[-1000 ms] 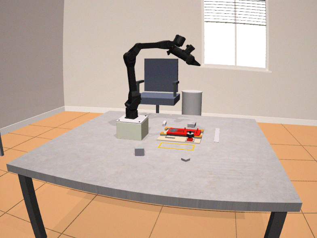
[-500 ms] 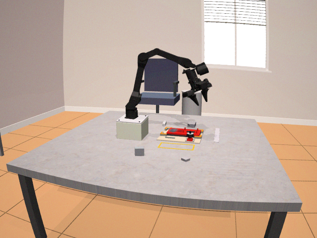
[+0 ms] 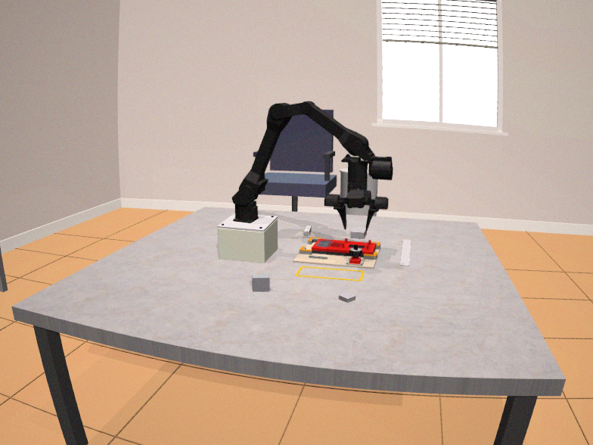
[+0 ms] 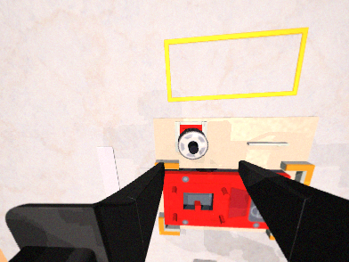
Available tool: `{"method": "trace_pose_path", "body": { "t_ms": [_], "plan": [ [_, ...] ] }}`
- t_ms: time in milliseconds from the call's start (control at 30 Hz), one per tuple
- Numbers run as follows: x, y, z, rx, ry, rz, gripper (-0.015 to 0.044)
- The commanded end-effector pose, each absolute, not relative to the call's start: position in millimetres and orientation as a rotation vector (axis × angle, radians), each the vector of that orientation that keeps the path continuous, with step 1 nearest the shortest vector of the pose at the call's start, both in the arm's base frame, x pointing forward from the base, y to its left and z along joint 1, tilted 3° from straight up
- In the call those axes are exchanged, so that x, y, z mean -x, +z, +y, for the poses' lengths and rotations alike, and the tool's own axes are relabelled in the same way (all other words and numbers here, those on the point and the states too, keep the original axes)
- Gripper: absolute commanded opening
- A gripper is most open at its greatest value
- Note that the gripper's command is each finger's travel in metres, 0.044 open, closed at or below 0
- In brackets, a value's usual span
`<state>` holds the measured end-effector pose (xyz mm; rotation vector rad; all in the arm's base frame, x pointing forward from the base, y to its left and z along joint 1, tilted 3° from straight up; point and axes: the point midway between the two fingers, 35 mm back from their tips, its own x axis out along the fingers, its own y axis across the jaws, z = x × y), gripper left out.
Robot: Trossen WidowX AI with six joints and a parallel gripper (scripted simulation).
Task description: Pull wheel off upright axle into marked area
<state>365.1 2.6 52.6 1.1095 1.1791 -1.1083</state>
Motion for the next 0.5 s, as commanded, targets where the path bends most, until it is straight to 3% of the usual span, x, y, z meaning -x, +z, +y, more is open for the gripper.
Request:
{"method": "trace_pose_path", "body": {
  "t_ms": [0, 467],
  "plan": [
    [-365.4, 53.3, 8.1, -1.117, -1.108, 1.181, 0.03],
    [-370.0, -21.5, 5.4, -1.117, -1.108, 1.181, 0.03]
  ]
}}
